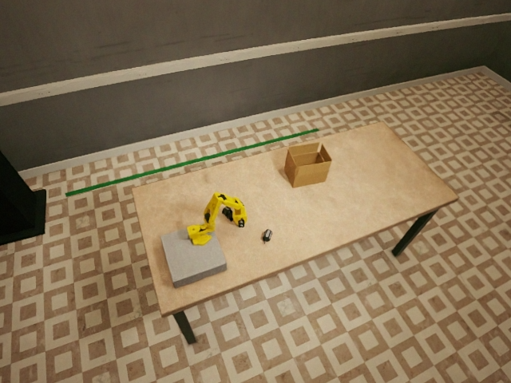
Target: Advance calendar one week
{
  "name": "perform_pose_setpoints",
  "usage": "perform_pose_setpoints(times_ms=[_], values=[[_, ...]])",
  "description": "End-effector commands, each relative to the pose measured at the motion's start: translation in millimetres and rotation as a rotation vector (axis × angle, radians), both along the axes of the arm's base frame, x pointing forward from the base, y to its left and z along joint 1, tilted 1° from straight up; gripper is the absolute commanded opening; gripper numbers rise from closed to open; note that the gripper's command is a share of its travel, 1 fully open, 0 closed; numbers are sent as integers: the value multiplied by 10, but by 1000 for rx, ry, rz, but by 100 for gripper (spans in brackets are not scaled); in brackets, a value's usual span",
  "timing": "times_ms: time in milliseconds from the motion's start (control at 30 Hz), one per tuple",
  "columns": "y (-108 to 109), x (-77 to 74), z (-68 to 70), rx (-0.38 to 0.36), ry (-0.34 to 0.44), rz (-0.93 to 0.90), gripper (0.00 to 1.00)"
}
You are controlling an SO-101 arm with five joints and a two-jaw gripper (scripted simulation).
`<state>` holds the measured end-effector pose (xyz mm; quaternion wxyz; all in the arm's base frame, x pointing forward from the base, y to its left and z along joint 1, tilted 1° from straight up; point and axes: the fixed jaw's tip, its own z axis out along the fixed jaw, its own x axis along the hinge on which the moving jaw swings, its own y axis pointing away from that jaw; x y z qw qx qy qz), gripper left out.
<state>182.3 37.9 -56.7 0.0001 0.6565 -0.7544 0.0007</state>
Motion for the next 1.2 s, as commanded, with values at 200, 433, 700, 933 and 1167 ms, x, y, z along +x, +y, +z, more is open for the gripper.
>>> perform_pose_setpoints(times_ms=[200, 433, 700, 933, 1167], values=[[-12, -14, 83, -3, 21, 3, 0], [-10, -7, 228, -3, 21, 3, 0], [-12, -19, 435, -3, 21, 3, 0], [-12, -25, 478, -3, 21, 3, 0], [-10, -22, 474, -2, 14, -13, 0]])
